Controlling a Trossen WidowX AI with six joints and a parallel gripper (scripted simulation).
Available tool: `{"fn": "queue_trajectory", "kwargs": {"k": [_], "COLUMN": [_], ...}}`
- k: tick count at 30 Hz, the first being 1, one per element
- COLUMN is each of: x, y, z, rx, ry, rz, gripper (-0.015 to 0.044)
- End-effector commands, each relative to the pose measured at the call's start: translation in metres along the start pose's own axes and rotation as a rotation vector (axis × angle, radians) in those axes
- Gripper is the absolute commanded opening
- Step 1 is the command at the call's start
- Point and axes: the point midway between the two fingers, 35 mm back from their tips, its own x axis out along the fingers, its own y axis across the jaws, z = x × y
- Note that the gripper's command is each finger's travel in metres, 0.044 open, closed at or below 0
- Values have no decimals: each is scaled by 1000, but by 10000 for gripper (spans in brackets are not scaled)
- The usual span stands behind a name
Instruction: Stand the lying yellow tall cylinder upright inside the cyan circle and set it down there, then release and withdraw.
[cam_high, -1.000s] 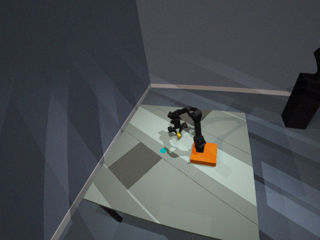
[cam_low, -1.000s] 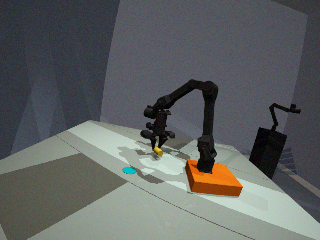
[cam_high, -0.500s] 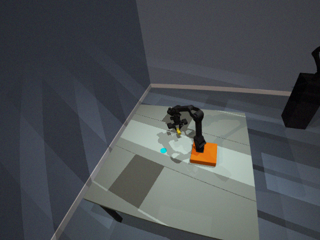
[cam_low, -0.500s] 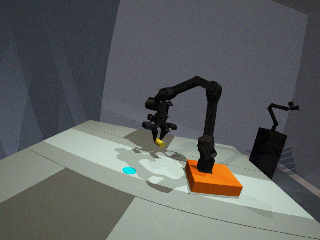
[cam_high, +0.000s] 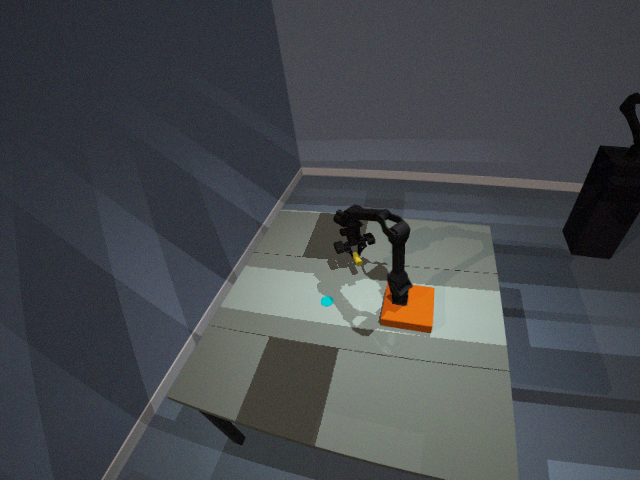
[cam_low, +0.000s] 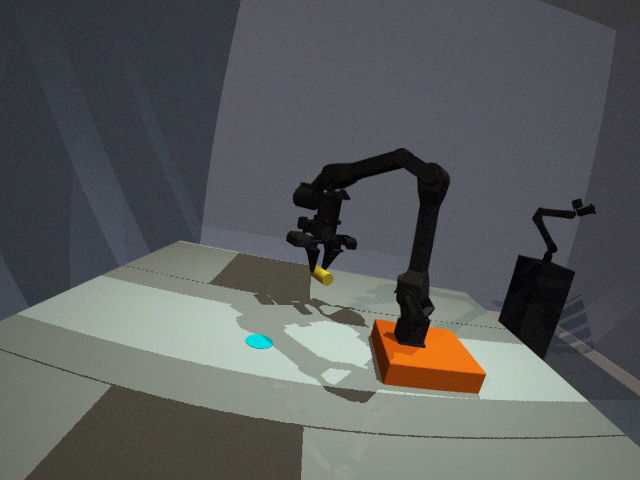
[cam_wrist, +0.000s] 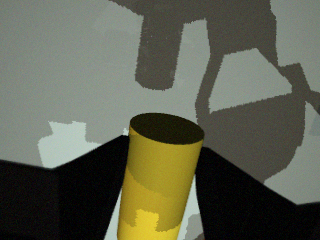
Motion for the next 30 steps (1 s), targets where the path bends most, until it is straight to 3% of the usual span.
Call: {"fn": "queue_trajectory", "kwargs": {"k": [1,30], "x": [-3,-13], "y": [10,85], "z": [-2,-28], "rx": [-65,-675], "ry": [-5,-23], "rz": [12,40], "gripper": [105,105]}}
